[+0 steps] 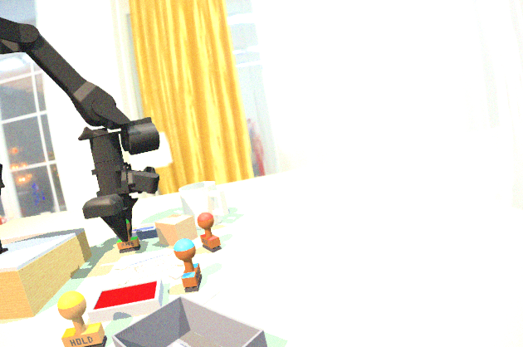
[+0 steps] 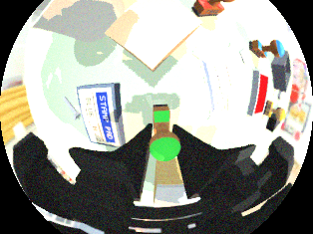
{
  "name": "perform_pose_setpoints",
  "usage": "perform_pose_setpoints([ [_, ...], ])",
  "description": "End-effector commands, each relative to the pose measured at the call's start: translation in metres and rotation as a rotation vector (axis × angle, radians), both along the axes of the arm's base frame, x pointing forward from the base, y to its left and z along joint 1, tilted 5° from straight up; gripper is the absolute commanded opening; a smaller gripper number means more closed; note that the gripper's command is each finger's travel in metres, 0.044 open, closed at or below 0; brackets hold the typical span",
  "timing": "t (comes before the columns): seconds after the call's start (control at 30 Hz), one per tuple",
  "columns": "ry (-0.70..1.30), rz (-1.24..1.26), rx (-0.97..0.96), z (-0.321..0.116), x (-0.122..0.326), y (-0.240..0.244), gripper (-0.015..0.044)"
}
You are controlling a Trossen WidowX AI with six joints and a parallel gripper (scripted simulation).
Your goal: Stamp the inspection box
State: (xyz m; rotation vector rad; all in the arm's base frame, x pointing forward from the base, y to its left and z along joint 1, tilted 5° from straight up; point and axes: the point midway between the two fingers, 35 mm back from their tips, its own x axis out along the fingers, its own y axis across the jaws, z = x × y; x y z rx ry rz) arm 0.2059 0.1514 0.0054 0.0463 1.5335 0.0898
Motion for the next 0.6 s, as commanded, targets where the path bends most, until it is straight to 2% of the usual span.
perform_pose_setpoints([
  [0.0, -0.001, 0.0, 0.0, 0.0023, 0.0006, 0.0002, 0.0],
  [0.57, -0.002, 0.0, -0.001, 0.0102, 0.0013, 0.0001, 0.0],
])
